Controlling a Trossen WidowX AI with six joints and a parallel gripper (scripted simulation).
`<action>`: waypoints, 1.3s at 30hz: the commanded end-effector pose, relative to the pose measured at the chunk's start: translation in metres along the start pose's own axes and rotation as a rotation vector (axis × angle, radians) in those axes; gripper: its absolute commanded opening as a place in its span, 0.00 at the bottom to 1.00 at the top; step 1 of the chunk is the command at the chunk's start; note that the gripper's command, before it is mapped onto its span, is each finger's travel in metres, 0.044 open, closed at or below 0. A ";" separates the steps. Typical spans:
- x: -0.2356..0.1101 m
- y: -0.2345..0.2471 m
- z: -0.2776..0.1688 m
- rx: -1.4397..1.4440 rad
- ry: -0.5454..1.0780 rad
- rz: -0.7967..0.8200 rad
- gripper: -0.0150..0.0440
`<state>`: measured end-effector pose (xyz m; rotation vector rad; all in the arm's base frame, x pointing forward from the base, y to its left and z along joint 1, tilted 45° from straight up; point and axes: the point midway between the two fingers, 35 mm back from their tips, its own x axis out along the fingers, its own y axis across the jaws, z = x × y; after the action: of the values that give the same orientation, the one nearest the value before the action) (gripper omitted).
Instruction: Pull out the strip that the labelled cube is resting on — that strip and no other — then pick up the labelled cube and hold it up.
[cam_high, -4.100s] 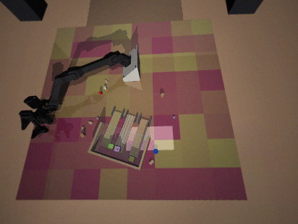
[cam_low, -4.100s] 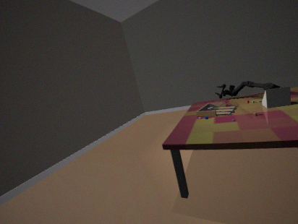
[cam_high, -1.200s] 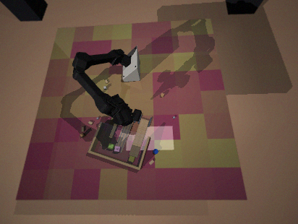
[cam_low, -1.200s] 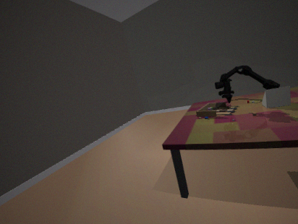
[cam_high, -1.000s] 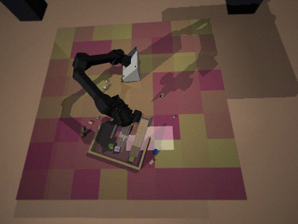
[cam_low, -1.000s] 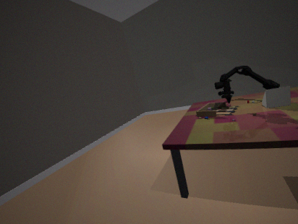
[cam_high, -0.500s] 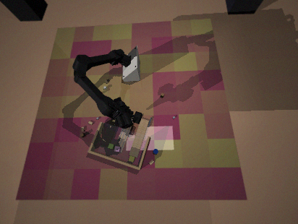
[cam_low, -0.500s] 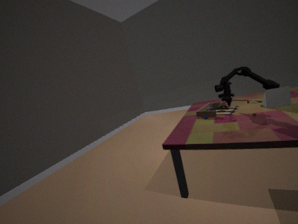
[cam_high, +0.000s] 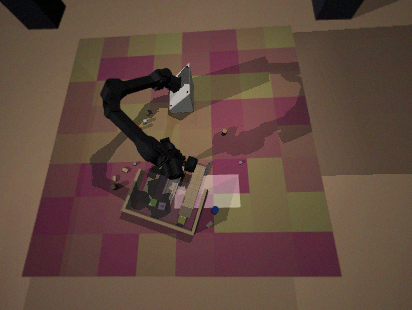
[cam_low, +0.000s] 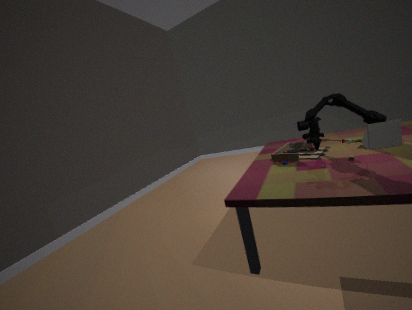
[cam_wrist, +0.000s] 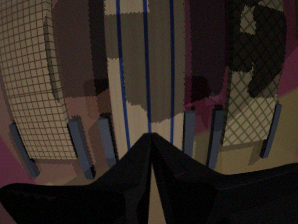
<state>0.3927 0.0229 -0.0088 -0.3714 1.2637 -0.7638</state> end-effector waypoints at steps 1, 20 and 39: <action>0.008 0.000 -0.002 -0.009 0.002 -0.006 0.25; 0.017 0.000 -0.002 -0.009 0.002 -0.008 0.25; 0.018 0.000 -0.002 -0.009 0.002 -0.008 0.25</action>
<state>0.3925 0.0115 -0.0216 -0.3777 1.2684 -0.7653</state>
